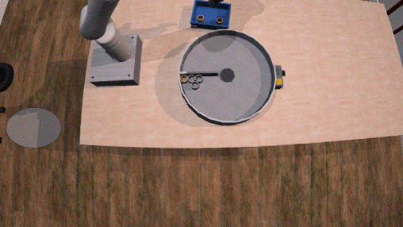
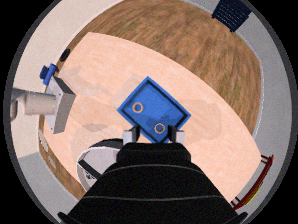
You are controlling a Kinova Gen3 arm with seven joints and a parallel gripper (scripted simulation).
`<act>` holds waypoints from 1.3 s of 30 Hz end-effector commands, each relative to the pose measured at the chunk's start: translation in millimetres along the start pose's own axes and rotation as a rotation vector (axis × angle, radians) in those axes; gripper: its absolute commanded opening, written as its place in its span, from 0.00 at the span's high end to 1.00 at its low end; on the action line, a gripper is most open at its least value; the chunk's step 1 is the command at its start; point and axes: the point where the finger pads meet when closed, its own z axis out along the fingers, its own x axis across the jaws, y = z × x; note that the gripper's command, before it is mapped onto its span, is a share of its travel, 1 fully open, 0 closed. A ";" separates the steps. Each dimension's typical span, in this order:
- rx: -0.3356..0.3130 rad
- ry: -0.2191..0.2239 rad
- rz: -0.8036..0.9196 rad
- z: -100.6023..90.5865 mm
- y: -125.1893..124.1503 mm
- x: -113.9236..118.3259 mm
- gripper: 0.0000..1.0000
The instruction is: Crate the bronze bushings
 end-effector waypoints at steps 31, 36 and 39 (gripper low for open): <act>-0.001 0.003 -0.500 -6.6 -8.1 -4.3 0.00; -0.007 0.005 -0.605 -10.0 -11.4 -4.4 0.00; -0.008 0.005 -0.755 -11.7 -13.8 -5.9 0.00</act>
